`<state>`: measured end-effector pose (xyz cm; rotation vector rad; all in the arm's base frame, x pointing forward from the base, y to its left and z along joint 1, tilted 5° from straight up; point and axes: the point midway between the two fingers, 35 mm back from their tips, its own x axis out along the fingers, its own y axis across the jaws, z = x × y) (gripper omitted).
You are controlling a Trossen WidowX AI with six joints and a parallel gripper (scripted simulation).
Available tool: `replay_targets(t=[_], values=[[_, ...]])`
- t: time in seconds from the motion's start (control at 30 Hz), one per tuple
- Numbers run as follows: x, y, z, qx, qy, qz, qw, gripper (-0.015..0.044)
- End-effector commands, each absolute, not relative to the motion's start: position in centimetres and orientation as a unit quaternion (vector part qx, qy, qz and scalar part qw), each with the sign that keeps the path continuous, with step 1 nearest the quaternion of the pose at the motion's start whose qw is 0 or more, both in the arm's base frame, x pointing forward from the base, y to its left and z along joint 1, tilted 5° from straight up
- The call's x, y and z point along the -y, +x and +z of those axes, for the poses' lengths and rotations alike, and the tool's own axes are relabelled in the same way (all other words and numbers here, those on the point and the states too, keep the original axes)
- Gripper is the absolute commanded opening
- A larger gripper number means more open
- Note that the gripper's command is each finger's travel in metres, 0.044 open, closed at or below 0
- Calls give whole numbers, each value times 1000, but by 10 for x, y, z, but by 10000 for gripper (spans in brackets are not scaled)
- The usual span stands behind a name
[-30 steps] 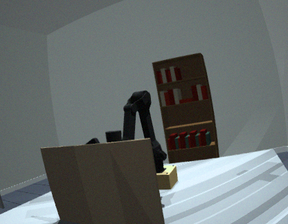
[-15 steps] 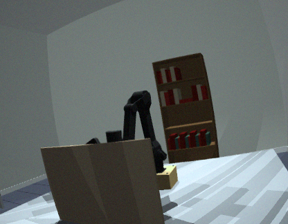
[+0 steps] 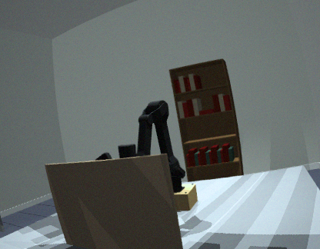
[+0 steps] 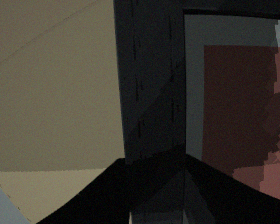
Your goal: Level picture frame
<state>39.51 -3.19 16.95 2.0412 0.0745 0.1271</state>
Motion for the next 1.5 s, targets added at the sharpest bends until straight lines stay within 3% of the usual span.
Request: replay_targets(t=[0.0, 1.47], values=[[32, 395, 176, -24, 850, 60, 523, 0], [31, 395, 172, -24, 850, 60, 523, 0]])
